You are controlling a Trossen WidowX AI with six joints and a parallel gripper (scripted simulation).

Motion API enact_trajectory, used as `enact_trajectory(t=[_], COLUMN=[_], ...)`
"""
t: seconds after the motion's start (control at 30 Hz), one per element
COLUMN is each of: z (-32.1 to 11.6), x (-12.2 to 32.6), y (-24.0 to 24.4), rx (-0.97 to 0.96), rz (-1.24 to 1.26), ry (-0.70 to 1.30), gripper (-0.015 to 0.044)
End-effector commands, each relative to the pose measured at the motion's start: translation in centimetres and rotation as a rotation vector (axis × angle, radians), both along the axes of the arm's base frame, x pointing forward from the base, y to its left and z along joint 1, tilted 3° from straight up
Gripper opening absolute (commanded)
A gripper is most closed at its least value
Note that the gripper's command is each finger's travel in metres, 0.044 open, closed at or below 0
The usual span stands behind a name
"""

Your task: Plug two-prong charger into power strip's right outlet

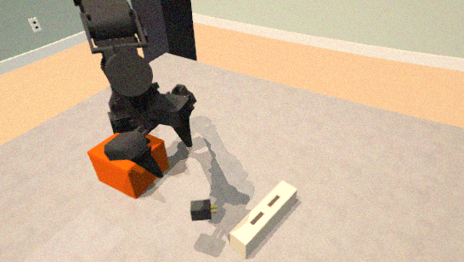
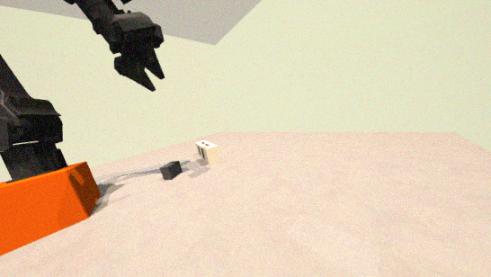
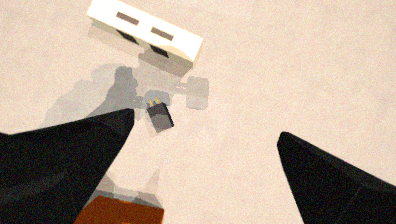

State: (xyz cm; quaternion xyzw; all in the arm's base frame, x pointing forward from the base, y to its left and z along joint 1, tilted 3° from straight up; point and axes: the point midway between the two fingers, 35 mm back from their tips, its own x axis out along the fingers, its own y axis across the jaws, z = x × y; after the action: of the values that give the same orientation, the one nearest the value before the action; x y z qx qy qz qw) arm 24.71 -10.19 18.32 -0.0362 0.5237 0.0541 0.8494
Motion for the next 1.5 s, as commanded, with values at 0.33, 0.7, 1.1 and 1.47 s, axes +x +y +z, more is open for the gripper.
enact_trajectory(t=[0.33, 0.7, 1.1, 1.47], z=[-7.6, -12.4, -17.1, -17.7], x=[1.7, 1.4, 0.1, 0.1], y=[2.3, 4.6, 7.2, 7.4], rx=[-0.056, -0.09, -0.167, -0.177], rz=[0.206, 0.322, 0.512, 0.534], ry=[0.193, 0.318, 0.444, 0.459], gripper=[0.044, 0.044, 0.044, 0.044])
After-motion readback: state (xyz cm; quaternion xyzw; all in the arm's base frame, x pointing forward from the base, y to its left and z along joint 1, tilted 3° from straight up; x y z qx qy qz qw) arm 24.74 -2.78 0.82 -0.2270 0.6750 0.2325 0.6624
